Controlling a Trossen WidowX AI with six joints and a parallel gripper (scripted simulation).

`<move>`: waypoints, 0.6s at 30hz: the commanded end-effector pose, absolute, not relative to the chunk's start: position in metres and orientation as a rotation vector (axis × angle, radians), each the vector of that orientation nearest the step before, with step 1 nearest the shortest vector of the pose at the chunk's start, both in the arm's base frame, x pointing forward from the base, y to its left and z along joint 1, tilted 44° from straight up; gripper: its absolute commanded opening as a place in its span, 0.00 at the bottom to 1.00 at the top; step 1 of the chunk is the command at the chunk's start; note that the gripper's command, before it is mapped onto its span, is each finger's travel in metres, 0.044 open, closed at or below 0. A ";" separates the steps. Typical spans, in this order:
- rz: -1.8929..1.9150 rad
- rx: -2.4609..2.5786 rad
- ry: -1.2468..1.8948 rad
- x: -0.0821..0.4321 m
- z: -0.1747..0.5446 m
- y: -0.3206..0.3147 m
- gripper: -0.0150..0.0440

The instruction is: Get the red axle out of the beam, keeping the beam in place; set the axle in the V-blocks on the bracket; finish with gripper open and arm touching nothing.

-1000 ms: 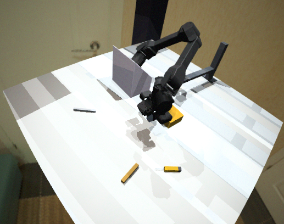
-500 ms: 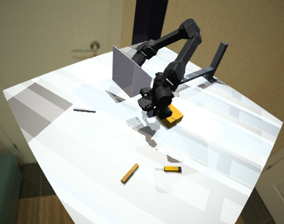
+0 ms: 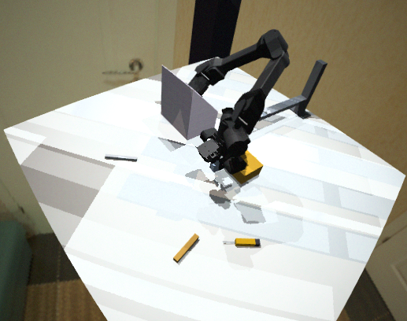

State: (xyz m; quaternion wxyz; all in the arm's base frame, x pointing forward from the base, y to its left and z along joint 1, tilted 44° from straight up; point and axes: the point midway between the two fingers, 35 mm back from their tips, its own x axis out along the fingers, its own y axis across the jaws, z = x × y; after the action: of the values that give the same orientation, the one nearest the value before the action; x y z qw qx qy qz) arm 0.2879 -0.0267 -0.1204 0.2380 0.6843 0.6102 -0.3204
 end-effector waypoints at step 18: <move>-0.883 1.883 1.684 0.287 -0.147 0.000 0.25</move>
State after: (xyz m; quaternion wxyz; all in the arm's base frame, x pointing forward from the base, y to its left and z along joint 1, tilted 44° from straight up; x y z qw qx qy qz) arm 0.2894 -0.0058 -0.1418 0.2373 0.6846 0.6104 -0.3202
